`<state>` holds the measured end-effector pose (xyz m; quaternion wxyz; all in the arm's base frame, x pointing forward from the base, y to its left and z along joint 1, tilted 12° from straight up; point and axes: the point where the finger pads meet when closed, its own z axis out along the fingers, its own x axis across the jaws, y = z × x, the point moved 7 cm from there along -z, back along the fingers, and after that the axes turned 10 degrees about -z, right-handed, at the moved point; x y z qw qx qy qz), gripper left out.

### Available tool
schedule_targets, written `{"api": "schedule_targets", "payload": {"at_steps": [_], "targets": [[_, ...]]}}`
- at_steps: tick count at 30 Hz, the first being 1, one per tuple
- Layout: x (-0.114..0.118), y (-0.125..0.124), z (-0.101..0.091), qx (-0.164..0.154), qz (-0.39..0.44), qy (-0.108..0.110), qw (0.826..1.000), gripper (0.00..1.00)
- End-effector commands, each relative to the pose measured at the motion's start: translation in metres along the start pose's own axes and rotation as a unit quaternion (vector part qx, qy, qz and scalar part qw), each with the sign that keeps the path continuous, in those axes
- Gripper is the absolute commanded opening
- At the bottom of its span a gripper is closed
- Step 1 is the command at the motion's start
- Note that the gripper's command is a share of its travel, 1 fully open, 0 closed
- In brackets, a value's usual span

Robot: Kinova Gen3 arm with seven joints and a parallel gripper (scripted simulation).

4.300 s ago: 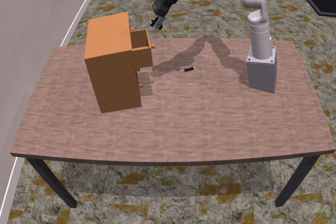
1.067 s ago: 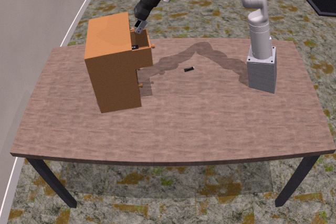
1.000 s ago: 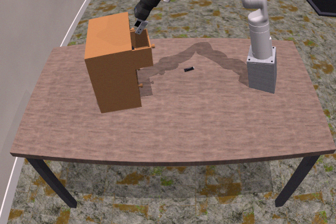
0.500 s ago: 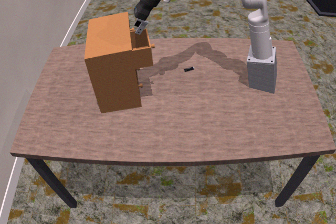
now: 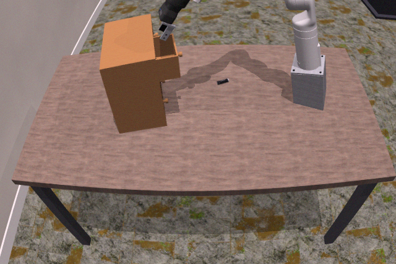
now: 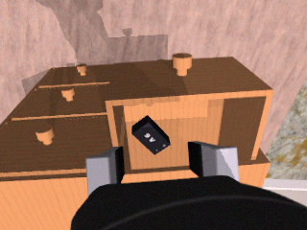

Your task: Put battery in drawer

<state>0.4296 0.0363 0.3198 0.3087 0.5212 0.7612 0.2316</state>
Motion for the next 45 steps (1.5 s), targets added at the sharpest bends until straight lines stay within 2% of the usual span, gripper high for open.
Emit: {"api": "schedule_targets", "payload": {"at_steps": [1,22,45], "targets": [[0.0,0.0,-0.001,-0.001,0.001,0.001,1.0,1.0],[0.002,-0.012,-0.01,-0.001,0.001,0.001,1.0,1.0],[0.008,-0.042,-0.035,-0.001,0.001,0.001,1.0,1.0]]}}
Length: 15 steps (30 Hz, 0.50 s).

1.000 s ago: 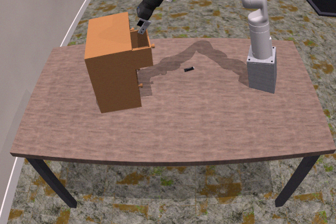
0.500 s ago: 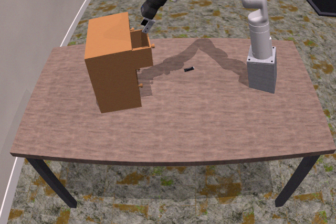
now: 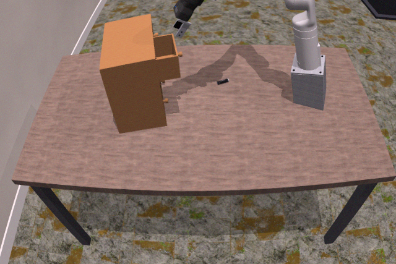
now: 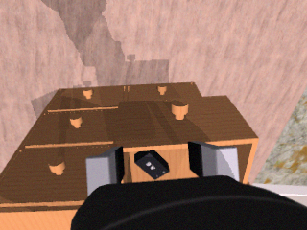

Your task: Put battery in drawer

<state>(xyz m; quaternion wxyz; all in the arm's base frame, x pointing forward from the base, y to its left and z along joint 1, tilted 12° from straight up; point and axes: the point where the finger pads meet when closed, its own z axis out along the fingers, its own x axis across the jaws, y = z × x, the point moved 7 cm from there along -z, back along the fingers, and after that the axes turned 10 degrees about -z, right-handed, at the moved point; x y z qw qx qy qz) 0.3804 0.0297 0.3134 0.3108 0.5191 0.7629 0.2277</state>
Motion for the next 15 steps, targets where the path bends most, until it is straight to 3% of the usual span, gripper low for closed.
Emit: {"api": "schedule_targets", "payload": {"at_steps": [1,15], "targets": [[0.0,-0.005,-0.006,-0.003,0.005,0.003,1.0,1.0],[0.005,-0.034,-0.029,-0.003,0.005,0.003,1.0,1.0]]}}
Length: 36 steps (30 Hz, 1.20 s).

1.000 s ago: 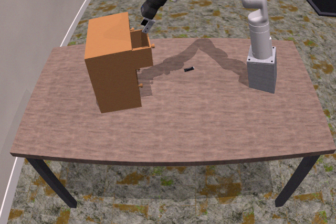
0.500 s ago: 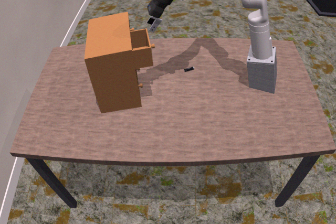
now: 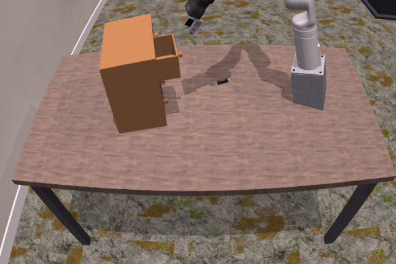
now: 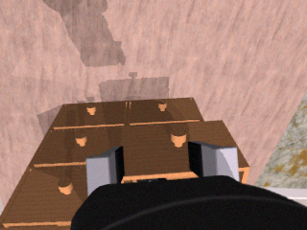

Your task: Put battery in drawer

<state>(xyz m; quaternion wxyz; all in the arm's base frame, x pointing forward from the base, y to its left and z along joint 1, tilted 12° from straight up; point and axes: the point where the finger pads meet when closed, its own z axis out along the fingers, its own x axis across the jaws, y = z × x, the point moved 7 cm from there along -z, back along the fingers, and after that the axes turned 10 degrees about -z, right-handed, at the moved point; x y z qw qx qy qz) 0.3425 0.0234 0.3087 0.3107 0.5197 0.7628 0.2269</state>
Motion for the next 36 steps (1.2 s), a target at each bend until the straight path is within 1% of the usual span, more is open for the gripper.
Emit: {"api": "schedule_targets", "payload": {"at_steps": [1,11,18,25,36], "targets": [[0.0,-0.006,-0.007,-0.004,0.005,0.004,1.0,1.0],[0.004,-0.028,-0.025,-0.004,0.005,0.004,1.0,1.0],[0.005,-0.034,-0.03,-0.004,0.005,0.004,1.0,1.0],[0.006,-0.039,-0.034,-0.004,0.005,0.004,1.0,1.0],[0.006,-0.039,-0.034,-0.004,0.005,0.004,1.0,1.0]]}}
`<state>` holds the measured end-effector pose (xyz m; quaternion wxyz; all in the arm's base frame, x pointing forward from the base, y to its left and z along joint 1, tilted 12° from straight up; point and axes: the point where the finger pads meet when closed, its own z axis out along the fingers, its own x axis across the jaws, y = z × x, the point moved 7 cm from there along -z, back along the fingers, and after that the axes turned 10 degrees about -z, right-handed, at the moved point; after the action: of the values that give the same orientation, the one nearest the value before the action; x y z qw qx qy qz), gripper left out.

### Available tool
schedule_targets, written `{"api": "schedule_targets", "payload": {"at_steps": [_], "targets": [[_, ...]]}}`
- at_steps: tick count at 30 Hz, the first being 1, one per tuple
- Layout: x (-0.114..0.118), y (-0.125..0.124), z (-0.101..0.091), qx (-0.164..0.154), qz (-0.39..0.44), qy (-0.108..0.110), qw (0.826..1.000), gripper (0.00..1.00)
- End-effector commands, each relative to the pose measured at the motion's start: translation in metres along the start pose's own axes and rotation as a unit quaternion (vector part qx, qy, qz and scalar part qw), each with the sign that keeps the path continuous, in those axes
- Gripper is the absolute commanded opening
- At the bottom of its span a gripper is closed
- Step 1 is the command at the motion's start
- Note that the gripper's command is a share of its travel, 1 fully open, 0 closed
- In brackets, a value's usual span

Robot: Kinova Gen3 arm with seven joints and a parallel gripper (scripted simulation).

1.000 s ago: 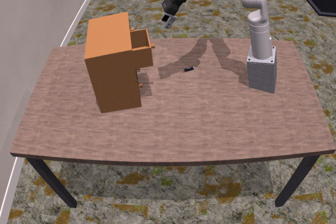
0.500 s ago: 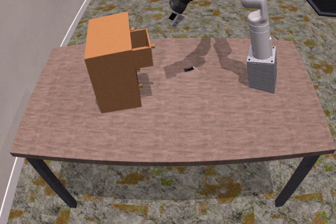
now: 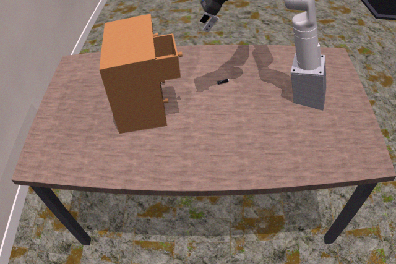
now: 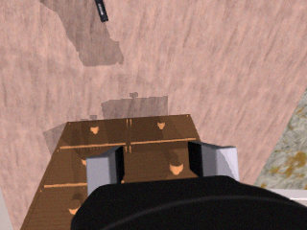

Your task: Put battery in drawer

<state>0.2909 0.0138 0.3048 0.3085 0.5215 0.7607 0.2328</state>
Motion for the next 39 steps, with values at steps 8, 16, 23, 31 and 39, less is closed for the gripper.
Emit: {"api": "schedule_targets", "payload": {"at_steps": [8,16,23,31,39], "targets": [[0.0,0.001,0.0,0.001,0.0,0.001,1.0,1.0],[0.0,0.003,-0.001,0.005,0.0,0.002,1.0,1.0],[0.0,0.005,-0.002,0.016,0.0,0.004,1.0,1.0],[-0.001,0.008,-0.003,0.031,0.0,0.006,0.999,1.0],[-0.002,0.015,-0.007,0.064,0.0,0.012,0.998,1.0]]}}
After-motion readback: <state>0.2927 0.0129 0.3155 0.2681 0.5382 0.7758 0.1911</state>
